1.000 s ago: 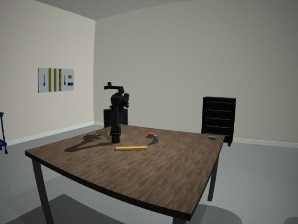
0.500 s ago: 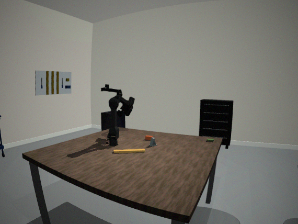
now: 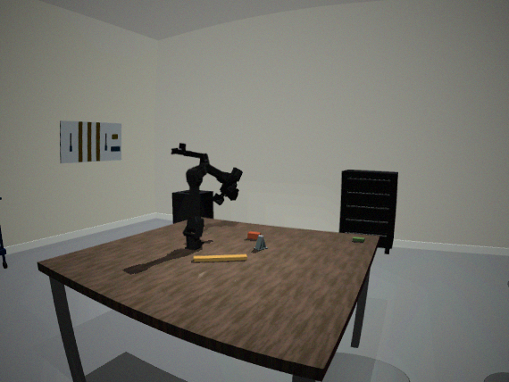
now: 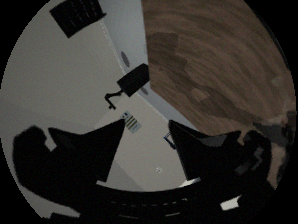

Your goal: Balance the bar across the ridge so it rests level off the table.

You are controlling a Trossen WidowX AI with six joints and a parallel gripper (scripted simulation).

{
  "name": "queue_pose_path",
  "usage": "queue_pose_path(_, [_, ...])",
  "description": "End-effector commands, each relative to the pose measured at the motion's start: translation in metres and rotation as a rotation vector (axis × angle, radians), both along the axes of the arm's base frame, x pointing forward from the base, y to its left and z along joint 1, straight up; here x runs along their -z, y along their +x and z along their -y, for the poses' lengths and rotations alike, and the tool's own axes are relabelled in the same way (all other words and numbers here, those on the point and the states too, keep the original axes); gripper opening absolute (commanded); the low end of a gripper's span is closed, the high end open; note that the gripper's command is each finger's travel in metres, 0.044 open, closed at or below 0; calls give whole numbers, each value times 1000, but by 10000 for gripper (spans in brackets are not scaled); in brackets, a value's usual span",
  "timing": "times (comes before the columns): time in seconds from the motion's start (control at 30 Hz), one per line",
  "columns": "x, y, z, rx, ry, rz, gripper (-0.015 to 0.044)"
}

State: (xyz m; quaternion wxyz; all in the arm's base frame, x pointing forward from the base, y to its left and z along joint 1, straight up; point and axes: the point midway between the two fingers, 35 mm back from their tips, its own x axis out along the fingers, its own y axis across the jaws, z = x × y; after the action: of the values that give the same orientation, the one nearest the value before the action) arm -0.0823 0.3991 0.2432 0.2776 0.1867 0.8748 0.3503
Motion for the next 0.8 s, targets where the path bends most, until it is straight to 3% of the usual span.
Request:
queue_pose_path(0.0, [6,23,-3,45,31,60,315])
queue_pose_path(0.77, [41,174,18,268,120,482,315])
